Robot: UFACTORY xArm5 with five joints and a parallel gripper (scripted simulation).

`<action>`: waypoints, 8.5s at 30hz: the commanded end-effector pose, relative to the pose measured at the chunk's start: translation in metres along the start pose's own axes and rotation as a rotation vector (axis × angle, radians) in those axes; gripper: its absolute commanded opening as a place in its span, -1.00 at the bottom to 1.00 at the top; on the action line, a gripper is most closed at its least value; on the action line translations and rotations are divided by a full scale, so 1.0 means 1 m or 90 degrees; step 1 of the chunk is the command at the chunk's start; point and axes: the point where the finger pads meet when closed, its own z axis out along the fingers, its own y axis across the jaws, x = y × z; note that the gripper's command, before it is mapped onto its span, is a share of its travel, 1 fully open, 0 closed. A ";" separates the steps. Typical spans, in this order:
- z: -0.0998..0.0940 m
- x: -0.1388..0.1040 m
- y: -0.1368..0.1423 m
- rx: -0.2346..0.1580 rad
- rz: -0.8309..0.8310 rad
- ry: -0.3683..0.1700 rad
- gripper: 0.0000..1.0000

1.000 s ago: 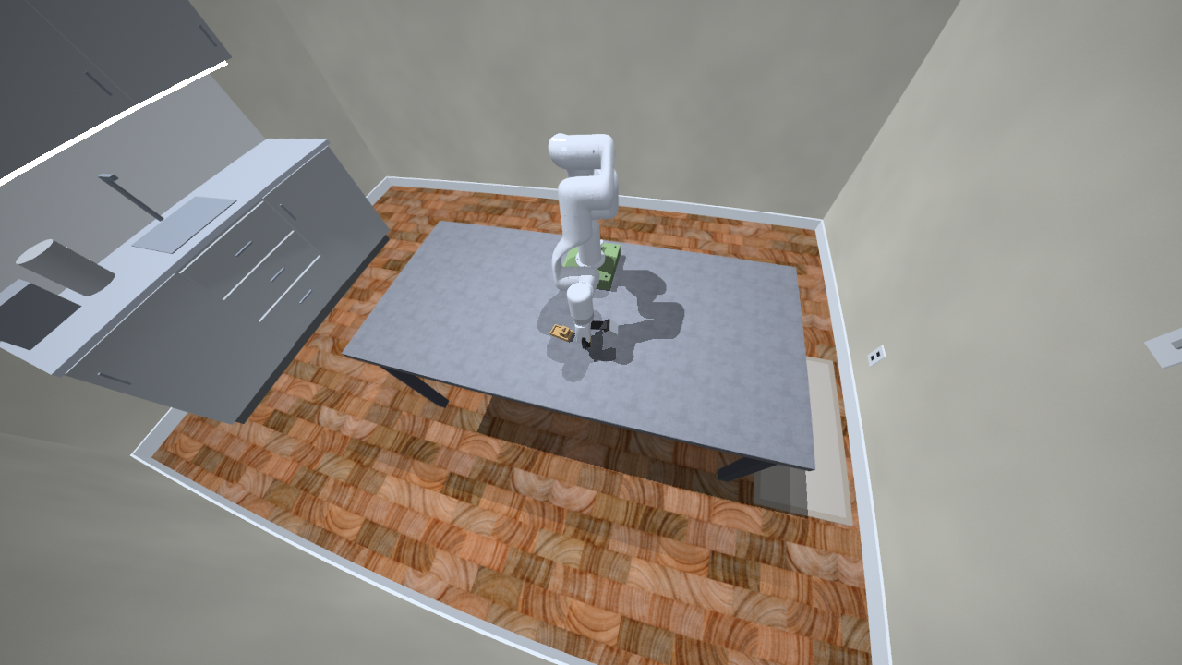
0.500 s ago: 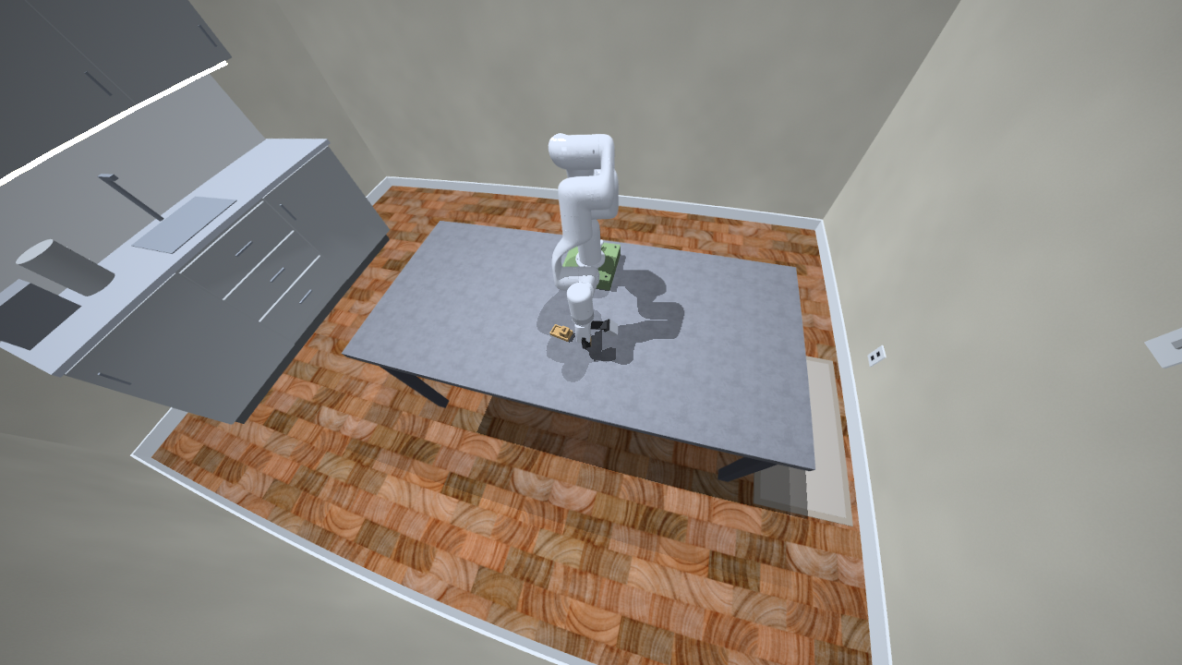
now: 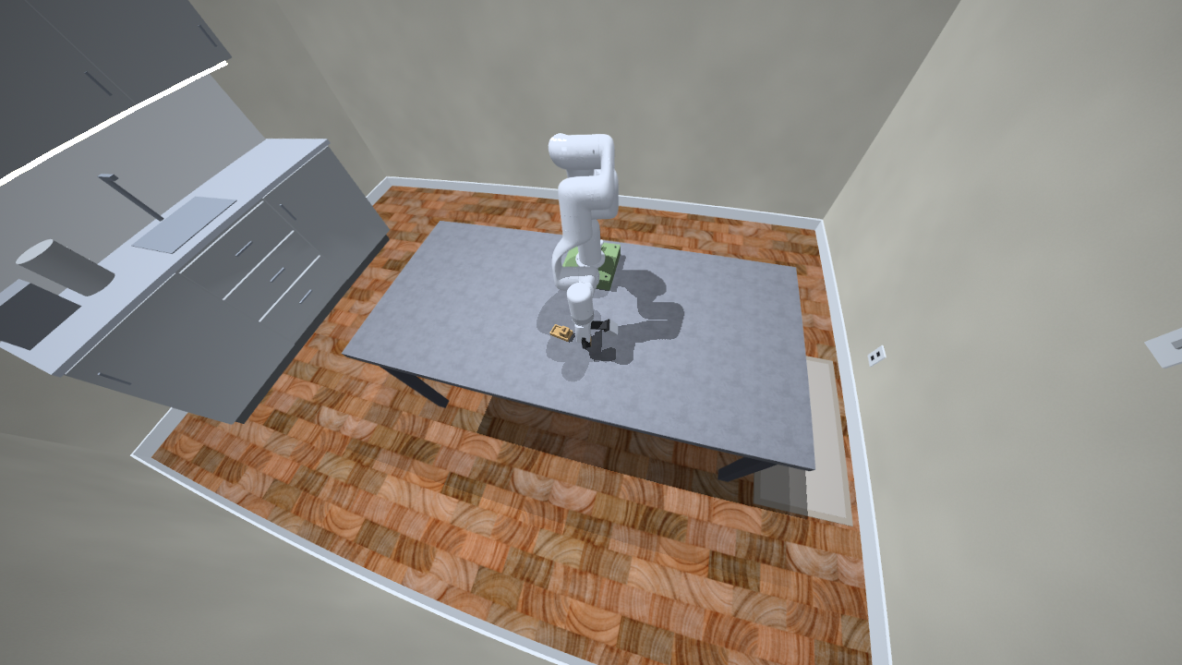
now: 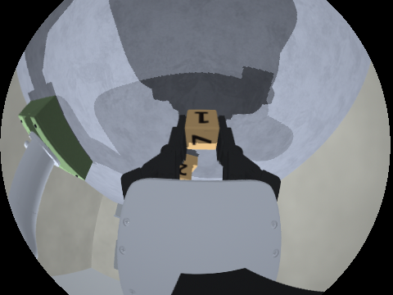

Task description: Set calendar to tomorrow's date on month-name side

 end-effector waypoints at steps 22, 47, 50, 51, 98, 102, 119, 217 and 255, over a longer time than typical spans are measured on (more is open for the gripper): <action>-0.001 0.000 0.001 -0.002 0.000 0.000 -0.18; -0.023 0.000 0.001 -0.002 0.000 0.000 -0.01; -0.039 0.000 0.001 -0.002 0.000 0.000 -0.01; -0.045 0.000 0.001 -0.002 0.000 0.000 -0.01; -0.089 0.000 0.001 -0.002 -0.082 0.000 1.00; -0.088 0.000 0.001 -0.002 -0.174 0.000 1.00; -0.085 0.000 0.000 -0.002 -0.473 -0.001 1.00; -0.061 0.001 0.000 -0.002 -0.999 -0.002 -0.01; -0.029 0.000 0.000 -0.002 -0.999 -0.002 -0.01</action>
